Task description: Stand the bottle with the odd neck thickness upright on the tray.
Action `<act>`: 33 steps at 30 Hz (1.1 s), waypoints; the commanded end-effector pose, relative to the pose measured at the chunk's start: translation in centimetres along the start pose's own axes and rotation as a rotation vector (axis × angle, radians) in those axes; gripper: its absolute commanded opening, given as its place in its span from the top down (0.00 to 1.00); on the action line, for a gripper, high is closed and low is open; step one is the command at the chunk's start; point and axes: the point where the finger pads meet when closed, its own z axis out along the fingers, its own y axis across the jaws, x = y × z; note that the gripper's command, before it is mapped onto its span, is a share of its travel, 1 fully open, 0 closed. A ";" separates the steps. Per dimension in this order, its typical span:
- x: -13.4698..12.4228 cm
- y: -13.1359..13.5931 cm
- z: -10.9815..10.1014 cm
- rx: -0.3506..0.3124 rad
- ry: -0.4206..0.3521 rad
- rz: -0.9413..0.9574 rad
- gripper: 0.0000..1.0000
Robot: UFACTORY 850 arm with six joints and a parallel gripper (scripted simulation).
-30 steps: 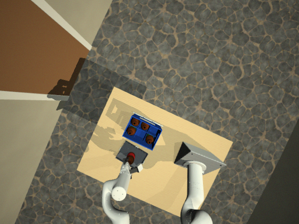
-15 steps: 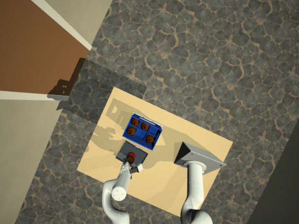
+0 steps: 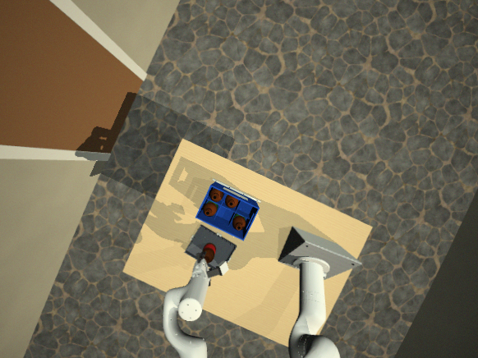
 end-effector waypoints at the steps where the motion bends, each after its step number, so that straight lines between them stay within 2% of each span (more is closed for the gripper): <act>1: -0.1 0.0 -0.1 0.001 -0.001 -0.001 0.00; 16: -0.1 0.0 -0.6 0.001 -0.001 -0.001 0.00; 33: -0.1 0.0 -3.6 0.001 -0.001 -0.001 0.00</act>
